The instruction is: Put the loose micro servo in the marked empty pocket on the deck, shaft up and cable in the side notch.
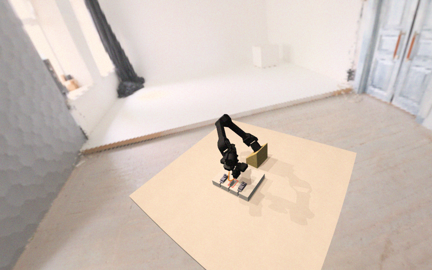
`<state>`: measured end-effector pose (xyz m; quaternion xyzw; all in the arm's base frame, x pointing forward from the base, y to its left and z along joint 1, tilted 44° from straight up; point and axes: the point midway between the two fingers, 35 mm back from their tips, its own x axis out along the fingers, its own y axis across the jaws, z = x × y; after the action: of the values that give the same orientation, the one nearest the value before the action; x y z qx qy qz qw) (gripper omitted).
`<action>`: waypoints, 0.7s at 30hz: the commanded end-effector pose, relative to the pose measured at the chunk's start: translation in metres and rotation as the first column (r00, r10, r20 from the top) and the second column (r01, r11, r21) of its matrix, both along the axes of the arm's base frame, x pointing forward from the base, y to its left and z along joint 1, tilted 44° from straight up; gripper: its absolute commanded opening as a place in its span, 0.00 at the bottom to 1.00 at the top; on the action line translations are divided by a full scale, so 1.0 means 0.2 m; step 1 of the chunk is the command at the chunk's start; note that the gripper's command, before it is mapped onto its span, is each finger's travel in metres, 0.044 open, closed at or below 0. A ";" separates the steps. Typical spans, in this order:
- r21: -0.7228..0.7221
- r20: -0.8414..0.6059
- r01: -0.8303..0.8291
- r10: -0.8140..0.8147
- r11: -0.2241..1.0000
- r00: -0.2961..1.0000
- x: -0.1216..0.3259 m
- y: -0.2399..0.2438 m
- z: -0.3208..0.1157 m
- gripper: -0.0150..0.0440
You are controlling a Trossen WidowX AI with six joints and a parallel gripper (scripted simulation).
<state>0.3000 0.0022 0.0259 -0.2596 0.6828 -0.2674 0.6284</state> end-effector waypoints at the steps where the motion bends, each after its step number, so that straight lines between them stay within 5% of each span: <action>1: 0.000 0.008 -0.006 0.006 1.000 1.000 0.09 0.00 0.01 0.25; 21: 0.000 0.010 -0.006 0.006 1.000 1.000 0.25 -0.03 -0.03 0.25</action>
<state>0.3494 -0.0021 0.0219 -0.2579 0.6802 -0.2676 0.6318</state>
